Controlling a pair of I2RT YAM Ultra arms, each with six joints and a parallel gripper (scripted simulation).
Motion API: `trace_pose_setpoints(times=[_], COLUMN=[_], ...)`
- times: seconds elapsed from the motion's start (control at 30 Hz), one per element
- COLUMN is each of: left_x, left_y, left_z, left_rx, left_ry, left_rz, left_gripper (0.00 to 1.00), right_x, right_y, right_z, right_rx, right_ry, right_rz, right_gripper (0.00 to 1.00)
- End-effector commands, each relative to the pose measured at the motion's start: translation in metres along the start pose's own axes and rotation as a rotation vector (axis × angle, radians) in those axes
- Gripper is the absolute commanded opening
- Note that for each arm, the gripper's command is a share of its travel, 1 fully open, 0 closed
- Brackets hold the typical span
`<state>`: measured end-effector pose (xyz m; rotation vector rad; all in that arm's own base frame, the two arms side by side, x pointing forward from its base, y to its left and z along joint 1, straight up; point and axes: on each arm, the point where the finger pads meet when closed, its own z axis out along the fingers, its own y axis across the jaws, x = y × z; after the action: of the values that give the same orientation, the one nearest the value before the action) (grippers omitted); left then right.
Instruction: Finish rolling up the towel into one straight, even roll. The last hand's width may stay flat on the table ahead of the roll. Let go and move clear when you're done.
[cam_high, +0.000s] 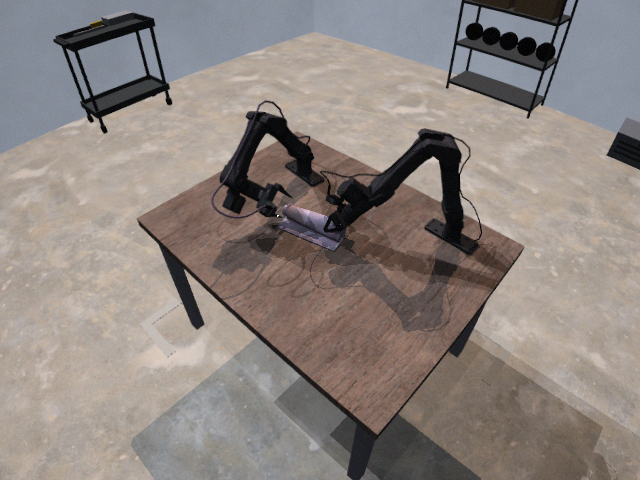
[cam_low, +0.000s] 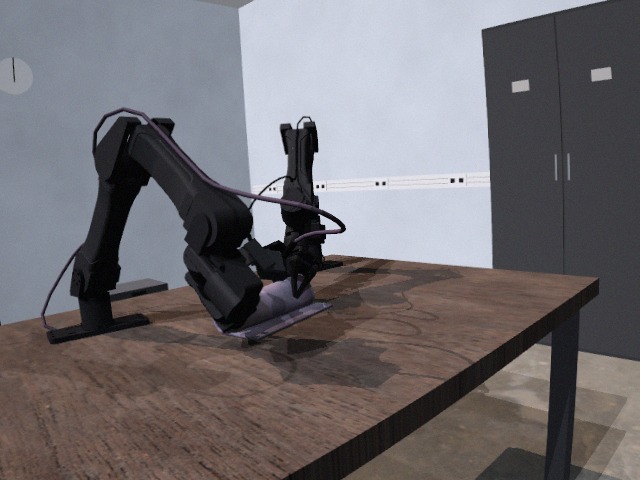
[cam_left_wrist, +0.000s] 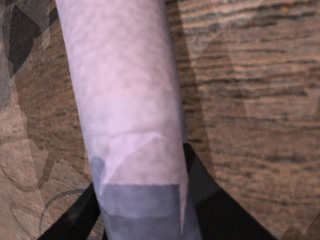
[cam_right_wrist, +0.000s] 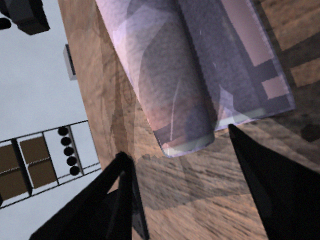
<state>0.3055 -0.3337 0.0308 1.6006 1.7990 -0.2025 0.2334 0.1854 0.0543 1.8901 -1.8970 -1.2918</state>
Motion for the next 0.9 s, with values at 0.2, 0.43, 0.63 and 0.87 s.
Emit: trace_pose_setpoints(times=[0.2,0.43,0.63,0.87], left_x=[-0.013,-0.013,-0.014,-0.015], left_y=[0.005,0.006,0.006,0.006], left_z=[-0.001,-0.001,-0.002,-0.003], left_rx=[-0.009,0.020,0.102,0.242], left_ry=[-0.022,-0.020,-0.016,-0.010], left_rz=[0.007,-0.017,-0.082,-0.193], left_gripper=[0.41,0.41,0.41,0.41], right_x=[-0.011,-0.011,-0.011,-0.011], right_y=[-0.004,-0.004,-0.004,-0.004], right_z=[-0.047,-0.047,-0.047,-0.047], right_rx=[-0.064,-0.064,-0.064,-0.064], right_ry=[0.018,0.018,0.018,0.018], right_rz=[-0.036,-0.036,-0.036,-0.036], right_gripper=[0.85,0.85,0.85,0.85])
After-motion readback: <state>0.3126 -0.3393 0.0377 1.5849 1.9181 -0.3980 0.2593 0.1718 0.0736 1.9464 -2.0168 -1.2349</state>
